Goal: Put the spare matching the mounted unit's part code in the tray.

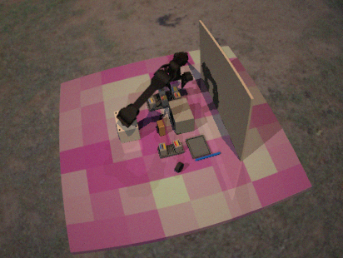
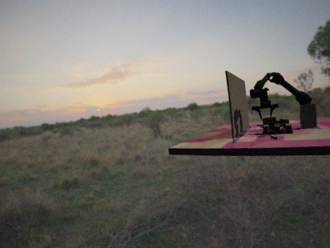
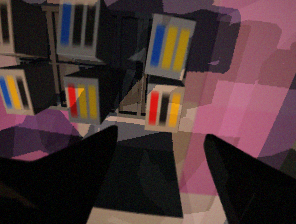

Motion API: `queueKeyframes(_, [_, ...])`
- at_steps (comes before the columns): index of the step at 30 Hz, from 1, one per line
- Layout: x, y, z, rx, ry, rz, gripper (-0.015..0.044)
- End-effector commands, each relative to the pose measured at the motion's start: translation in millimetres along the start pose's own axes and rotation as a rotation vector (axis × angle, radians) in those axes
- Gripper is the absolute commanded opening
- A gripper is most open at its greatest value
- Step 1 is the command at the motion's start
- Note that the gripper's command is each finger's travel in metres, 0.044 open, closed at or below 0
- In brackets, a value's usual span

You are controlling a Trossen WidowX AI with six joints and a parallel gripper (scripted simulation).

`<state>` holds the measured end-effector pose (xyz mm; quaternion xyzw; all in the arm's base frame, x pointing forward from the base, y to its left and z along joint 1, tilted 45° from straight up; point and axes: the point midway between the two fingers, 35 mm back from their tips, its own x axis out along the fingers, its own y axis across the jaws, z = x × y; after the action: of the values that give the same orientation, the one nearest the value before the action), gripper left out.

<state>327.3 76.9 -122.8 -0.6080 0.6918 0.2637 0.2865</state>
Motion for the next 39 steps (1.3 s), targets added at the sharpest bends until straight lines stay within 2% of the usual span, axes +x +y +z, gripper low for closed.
queueKeyframes(1, [0.1, -0.9, 0.8, -0.005, -0.001, -0.014, 0.03])
queueKeyframes(39, [58.8, -4.1, 1.9, -0.005, 0.0, -0.015, 0.03])
